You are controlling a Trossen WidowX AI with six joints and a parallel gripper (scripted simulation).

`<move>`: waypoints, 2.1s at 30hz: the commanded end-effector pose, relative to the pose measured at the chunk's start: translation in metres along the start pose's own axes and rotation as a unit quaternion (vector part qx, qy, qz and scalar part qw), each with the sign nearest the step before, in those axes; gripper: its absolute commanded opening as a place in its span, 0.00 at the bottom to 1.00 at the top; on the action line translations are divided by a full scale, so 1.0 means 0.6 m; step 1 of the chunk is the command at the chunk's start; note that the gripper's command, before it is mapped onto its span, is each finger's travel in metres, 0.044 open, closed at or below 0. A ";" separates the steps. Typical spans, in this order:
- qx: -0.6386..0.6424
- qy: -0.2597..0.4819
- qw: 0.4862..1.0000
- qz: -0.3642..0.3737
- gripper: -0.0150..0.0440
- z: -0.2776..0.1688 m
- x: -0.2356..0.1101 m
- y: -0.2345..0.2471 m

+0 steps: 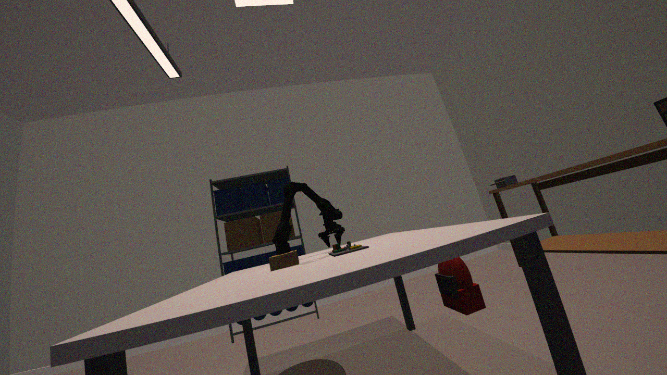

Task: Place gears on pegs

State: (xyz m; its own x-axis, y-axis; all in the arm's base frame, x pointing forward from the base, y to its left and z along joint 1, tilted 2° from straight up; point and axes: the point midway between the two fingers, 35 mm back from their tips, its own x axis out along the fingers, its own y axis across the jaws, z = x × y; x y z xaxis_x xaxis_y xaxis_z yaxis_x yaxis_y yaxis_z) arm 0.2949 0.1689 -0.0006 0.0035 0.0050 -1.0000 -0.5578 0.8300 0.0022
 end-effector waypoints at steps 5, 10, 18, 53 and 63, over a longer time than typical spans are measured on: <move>-0.001 0.002 1.000 0.000 0.73 -0.001 0.003 0.000; -0.001 0.002 1.000 0.000 0.51 -0.001 0.003 0.000; -0.001 0.002 1.000 0.000 0.32 -0.001 0.003 0.000; 0.000 -0.002 1.000 -0.001 0.25 0.009 -0.135 -0.001; 0.000 0.000 1.000 0.000 0.25 0.004 -0.181 -0.001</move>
State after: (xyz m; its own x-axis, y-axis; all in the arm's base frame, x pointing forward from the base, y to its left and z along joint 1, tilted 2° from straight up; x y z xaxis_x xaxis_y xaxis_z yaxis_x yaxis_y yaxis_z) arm 0.2965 0.1687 0.0964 -0.0052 -0.0045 -1.0000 -0.5558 0.8313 -0.0009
